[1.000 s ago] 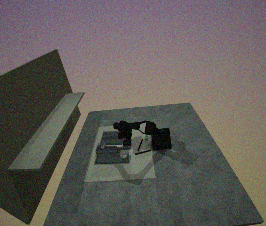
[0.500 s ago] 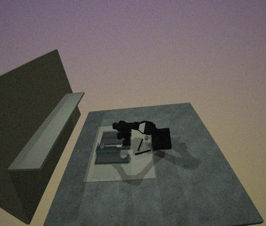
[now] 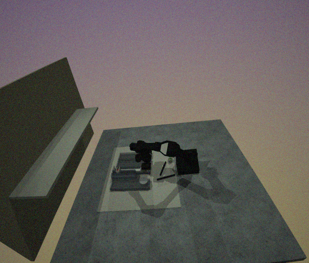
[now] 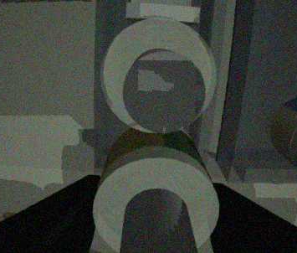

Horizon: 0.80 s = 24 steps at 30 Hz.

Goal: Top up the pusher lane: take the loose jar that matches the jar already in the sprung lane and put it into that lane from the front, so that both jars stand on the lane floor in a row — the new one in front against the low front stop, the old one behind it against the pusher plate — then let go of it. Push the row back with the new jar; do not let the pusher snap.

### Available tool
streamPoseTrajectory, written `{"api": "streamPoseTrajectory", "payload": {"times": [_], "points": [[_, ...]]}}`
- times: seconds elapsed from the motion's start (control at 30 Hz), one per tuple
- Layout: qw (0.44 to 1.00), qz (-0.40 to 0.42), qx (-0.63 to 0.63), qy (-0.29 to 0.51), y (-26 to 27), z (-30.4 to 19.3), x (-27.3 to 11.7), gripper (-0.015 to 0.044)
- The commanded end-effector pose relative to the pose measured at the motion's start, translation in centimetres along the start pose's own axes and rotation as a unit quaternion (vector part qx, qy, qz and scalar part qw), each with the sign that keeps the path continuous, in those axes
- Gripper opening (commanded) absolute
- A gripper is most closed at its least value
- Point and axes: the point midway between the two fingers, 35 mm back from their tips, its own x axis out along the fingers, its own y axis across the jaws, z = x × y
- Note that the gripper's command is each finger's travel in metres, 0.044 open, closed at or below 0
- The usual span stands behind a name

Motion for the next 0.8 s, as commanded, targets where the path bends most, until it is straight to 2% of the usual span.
{"api": "streamPoseTrajectory", "payload": {"times": [0.0,0.77], "points": [[1.000,0.003,-0.007,-0.013,0.26,1.02,-0.46,0.0000],[1.000,0.003,-0.007,-0.014,0.36,1.88,-0.75,0.0000]]}}
